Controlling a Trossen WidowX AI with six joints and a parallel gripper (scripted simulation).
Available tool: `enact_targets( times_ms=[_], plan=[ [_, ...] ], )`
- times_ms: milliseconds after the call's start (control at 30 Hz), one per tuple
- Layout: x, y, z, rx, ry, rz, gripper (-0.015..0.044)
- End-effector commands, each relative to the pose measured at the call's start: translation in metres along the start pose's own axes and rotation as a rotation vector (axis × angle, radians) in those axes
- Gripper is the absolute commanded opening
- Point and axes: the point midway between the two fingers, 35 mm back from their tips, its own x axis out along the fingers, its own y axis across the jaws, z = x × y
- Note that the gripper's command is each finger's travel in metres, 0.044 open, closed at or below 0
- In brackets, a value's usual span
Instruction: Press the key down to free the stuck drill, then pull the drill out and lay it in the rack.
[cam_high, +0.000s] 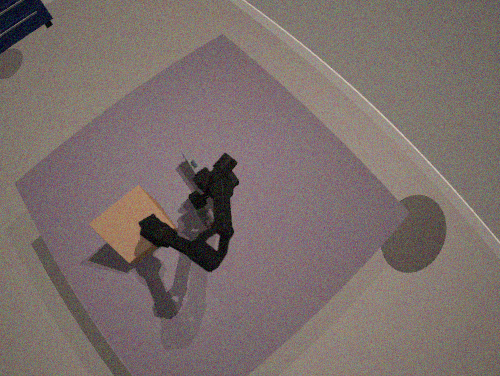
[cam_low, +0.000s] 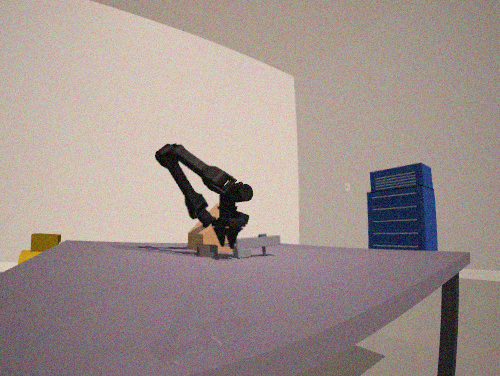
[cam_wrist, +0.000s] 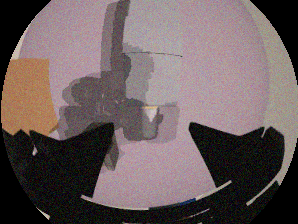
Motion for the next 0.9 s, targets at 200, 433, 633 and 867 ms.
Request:
enact_targets(
  times_ms=[200, 433, 633, 867],
  plan=[
    [0.017, 0.004, 0.004, -0.013, 0.007, 0.008, 0.044],
    [0.025, 0.005, 0.006, -0.013, 0.008, 0.008, 0.044],
    [0.023, 0.002, 0.005, -0.002, 0.003, 0.002, 0.0335],
    [0.023, 0.002, 0.005, -0.002, 0.003, 0.002, 0.0151]
  ],
)
